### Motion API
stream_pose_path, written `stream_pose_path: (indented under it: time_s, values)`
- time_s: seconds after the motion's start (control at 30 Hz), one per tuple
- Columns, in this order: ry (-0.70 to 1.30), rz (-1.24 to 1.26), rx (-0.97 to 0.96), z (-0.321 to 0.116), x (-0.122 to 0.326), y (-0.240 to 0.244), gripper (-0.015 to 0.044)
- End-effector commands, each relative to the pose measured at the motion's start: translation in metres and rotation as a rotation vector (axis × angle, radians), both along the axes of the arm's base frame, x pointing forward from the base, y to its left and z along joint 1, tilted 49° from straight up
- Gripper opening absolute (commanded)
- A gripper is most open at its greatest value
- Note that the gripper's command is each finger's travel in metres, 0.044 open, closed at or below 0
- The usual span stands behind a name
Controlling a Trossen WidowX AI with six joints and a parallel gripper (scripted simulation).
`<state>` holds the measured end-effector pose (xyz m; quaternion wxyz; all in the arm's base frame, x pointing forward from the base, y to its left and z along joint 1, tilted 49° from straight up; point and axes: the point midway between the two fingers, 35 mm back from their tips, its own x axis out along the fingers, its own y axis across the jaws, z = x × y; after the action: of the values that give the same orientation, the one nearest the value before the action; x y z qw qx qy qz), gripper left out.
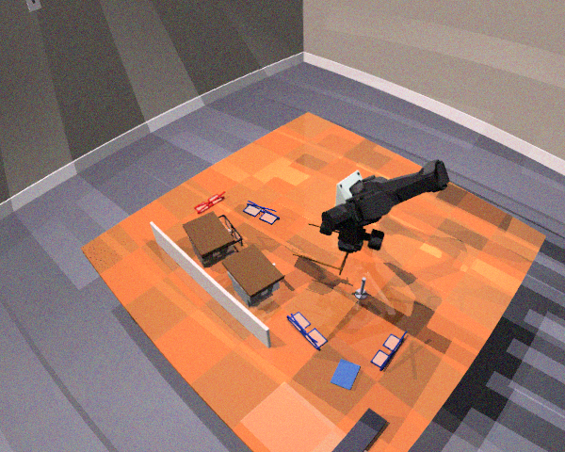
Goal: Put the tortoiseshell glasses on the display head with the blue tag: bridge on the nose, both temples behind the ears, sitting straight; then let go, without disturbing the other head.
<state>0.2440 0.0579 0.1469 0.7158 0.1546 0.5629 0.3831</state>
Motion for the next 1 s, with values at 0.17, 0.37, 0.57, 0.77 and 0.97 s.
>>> stream_pose_path:
  time_s: [0.17, 0.37, 0.57, 0.77, 0.97]
  values:
    - [0.077, -0.064, 0.005, -0.038, 0.013, -0.036, 0.0000]
    - [0.125, -0.107, 0.020, -0.063, 0.016, -0.058, 0.0000]
    - [0.172, -0.149, 0.043, -0.087, 0.014, -0.079, 0.0000]
    - [0.198, -0.173, 0.059, -0.102, 0.011, -0.091, 0.0000]
    - [0.198, -0.173, 0.058, -0.104, 0.011, -0.090, 0.0000]
